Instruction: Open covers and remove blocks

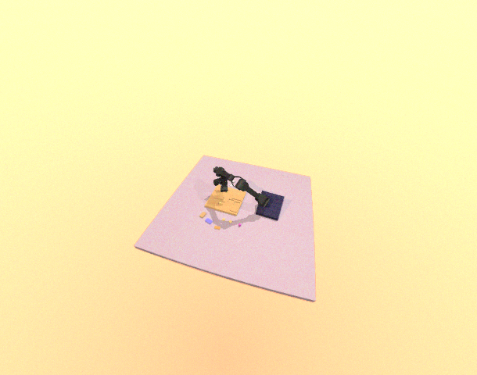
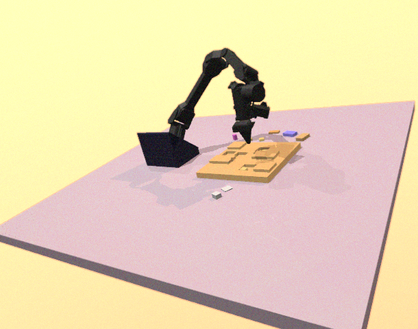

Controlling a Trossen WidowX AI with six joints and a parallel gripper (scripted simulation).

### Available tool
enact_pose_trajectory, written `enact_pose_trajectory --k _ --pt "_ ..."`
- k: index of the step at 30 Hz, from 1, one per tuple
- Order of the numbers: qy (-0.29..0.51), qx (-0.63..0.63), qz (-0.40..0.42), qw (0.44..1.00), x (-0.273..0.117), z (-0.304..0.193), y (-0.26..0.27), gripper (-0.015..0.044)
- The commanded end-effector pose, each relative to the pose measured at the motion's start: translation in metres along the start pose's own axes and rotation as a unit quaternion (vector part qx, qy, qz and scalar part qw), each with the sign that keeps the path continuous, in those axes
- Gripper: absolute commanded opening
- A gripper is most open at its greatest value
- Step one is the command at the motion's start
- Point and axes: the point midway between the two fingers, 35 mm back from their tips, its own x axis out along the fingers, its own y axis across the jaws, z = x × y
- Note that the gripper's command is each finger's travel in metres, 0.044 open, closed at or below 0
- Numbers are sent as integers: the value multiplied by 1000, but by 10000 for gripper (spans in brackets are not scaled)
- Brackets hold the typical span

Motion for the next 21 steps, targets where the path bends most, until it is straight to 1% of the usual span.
enact_pose_trajectory --k 1,9,15,21 --pt "-2 74 7 997 2 -8 -20 0" --pt "-4 210 20 977 9 -29 -57 0" --pt "-4 214 20 977 11 -29 -58 0" --pt "-4 214 20 977 33 -28 -58 0"
